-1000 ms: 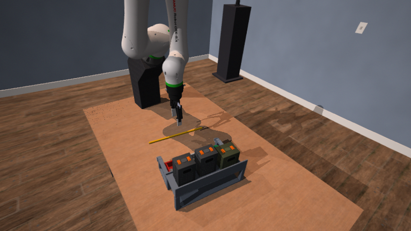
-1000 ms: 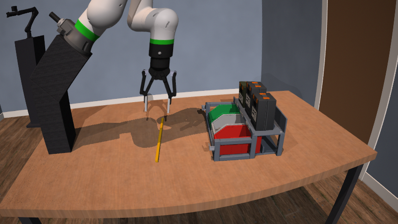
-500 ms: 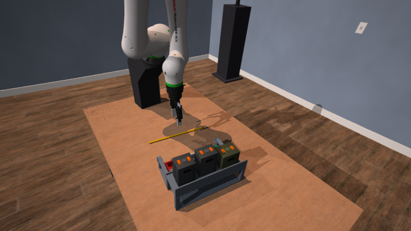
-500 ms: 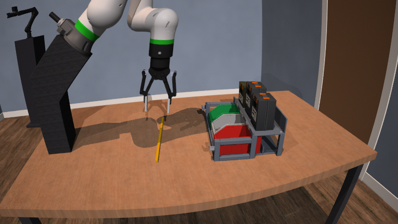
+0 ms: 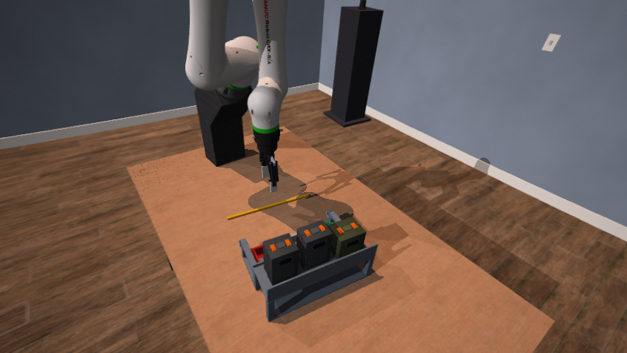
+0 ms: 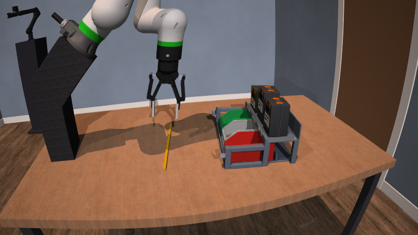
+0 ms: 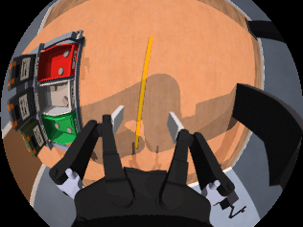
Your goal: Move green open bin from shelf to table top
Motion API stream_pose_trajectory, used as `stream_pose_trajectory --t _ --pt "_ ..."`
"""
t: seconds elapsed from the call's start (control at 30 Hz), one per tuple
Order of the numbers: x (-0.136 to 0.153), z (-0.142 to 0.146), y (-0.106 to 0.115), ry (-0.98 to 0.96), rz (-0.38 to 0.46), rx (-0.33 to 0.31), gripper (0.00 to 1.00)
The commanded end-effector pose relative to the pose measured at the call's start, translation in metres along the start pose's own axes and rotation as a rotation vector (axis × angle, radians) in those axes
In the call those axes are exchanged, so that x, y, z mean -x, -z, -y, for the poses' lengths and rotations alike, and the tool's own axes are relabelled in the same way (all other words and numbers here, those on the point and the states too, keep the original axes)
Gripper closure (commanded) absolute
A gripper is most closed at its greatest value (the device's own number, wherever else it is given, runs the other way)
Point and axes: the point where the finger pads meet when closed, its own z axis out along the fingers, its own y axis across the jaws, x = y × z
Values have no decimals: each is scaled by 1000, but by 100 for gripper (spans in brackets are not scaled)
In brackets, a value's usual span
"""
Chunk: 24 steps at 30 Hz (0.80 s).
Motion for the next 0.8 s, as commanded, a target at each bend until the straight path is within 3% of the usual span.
stream_pose_trajectory --t 0.0,0.1,0.5,0.53,0.67,0.77 --pt "0 0 0 0 -29 -40 43" --pt "0 -1 0 0 -71 -101 43" --pt "0 -1 0 0 -71 -101 43" --pt "0 0 0 0 -14 -20 43" --pt "0 -1 0 0 -71 -101 43" --pt "0 -1 0 0 -71 -101 43"
